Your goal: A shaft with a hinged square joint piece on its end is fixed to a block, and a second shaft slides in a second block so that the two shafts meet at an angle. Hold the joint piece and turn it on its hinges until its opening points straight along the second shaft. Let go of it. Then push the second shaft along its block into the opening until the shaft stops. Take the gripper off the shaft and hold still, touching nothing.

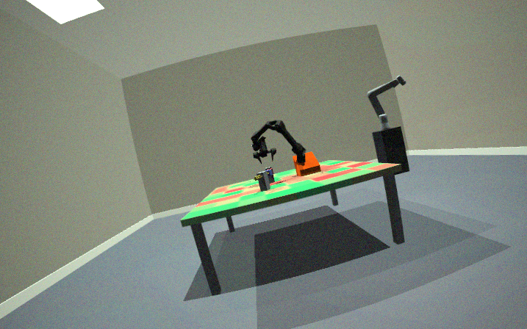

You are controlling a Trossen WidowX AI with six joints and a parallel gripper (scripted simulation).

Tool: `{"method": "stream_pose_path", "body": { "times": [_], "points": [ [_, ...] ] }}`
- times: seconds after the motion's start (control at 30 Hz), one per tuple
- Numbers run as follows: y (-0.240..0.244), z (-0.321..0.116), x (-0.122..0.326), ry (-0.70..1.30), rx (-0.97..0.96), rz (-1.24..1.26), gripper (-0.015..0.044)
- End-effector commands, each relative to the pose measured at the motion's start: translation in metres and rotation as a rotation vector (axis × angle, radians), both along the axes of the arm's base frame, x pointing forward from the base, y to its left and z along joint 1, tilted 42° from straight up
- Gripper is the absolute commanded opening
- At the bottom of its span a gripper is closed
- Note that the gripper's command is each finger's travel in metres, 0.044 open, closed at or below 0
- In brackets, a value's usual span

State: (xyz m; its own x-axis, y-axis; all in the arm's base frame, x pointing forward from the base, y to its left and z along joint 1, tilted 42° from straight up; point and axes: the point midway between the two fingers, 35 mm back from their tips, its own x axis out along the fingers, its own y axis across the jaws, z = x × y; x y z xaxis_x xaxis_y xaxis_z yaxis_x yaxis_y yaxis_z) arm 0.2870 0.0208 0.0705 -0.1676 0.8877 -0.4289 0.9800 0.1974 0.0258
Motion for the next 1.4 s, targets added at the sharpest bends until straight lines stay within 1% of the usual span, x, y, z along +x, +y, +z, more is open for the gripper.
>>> {"method": "stream_pose_path", "body": {
  "times": [0.0, 0.23, 0.33, 0.57, 0.73, 0.8, 1.07, 1.37],
  "points": [
    [0.000, -0.002, 0.000, 0.046, 0.009, -0.026, 0.0440],
    [-0.001, -0.003, 0.000, 0.045, 0.008, -0.026, 0.0440],
    [-0.016, -0.014, 0.008, 0.030, -0.002, -0.032, 0.0440],
    [-0.102, -0.083, 0.031, -0.021, -0.060, -0.064, 0.0440],
    [-0.163, -0.142, 0.026, -0.031, -0.103, -0.090, 0.0440],
    [-0.177, -0.157, 0.021, -0.032, -0.113, -0.096, 0.0440],
    [-0.175, -0.163, 0.021, -0.032, -0.135, -0.091, 0.0440],
    [-0.133, -0.201, 0.017, -0.053, -0.401, -0.054, 0.0440]
  ]
}}
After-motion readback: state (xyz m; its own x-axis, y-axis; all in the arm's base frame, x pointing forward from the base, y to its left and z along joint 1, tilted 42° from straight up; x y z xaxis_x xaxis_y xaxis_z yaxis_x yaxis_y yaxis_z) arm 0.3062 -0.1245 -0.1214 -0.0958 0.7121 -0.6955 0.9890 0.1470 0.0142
